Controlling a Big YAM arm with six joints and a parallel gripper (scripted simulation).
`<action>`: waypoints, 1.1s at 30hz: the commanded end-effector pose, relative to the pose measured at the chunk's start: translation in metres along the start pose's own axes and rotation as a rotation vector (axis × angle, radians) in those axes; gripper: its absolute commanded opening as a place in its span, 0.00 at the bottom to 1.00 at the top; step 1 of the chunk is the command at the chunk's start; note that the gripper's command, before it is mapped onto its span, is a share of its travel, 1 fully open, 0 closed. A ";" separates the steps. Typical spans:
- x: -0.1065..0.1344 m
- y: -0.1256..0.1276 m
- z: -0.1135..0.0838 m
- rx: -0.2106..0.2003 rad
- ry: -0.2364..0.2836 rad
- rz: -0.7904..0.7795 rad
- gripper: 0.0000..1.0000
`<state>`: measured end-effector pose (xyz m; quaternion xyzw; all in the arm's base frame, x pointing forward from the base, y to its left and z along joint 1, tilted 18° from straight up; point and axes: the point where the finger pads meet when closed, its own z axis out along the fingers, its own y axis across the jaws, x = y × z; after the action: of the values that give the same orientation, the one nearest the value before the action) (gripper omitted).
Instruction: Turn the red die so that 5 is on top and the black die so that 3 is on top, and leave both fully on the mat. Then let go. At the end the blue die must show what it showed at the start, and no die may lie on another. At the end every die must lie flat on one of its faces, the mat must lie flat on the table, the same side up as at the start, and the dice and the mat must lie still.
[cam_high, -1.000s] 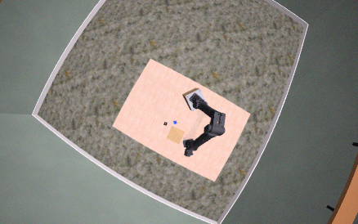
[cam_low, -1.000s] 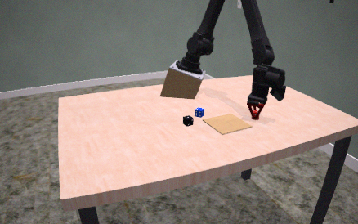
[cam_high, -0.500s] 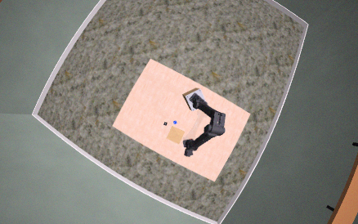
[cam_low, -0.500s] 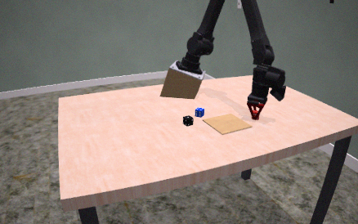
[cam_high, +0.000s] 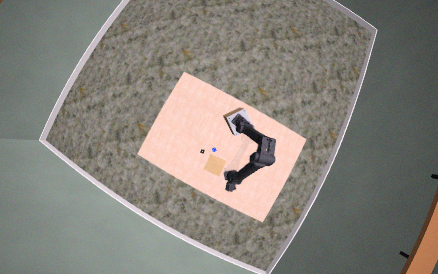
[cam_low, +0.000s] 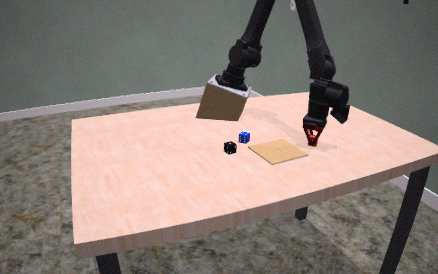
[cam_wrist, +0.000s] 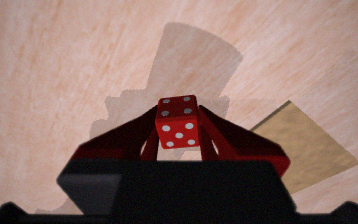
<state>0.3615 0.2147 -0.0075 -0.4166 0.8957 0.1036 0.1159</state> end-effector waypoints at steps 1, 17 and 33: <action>-0.015 0.000 -0.006 0.014 -0.037 -0.011 0.25; -0.015 0.000 -0.006 0.015 -0.037 -0.011 0.25; -0.015 -0.002 -0.017 0.016 -0.035 -0.010 0.25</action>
<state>0.3615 0.2147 -0.0069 -0.4167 0.8956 0.1036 0.1163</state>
